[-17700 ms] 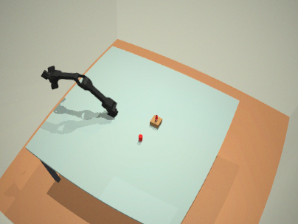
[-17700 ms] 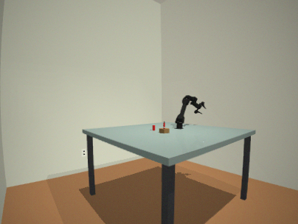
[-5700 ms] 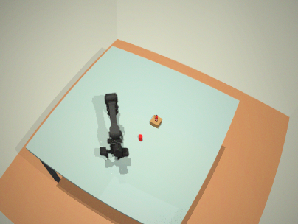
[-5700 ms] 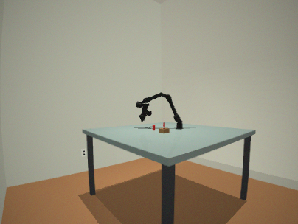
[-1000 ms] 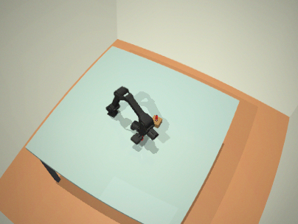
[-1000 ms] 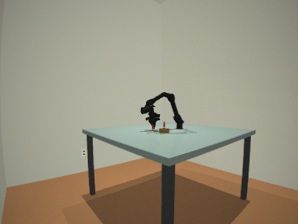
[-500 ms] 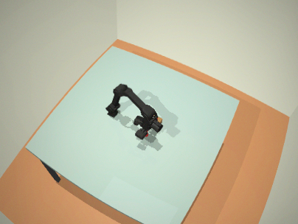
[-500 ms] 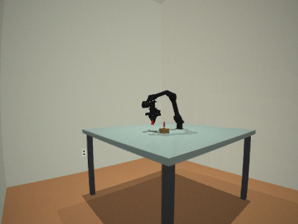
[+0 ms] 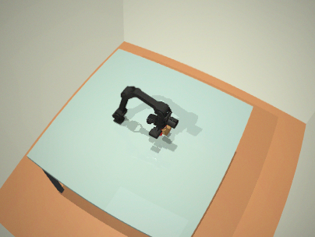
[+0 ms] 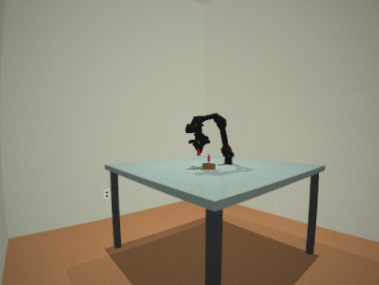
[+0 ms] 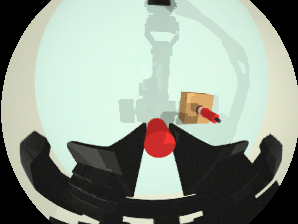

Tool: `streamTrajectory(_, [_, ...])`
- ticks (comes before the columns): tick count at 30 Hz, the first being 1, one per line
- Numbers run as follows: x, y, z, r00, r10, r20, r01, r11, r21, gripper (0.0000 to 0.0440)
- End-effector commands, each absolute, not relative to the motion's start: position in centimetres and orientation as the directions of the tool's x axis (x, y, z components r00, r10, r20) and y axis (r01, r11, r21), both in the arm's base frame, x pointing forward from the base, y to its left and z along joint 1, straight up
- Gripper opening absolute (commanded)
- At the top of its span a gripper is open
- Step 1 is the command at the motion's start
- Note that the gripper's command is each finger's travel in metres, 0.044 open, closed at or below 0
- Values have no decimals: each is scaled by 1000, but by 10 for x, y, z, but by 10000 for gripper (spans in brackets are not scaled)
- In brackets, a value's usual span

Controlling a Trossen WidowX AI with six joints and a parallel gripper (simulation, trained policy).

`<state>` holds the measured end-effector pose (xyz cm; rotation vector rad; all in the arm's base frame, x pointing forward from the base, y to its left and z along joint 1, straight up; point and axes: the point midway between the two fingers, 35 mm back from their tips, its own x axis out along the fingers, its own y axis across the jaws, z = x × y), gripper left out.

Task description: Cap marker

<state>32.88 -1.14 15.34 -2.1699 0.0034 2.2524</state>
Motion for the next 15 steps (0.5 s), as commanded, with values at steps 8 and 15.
streamTrajectory(8, [328, 33, 171, -26, 21, -999, 91, -996, -23, 3])
streamTrajectory(15, [324, 60, 176, -33, 22, -999, 170, -985, -27, 0])
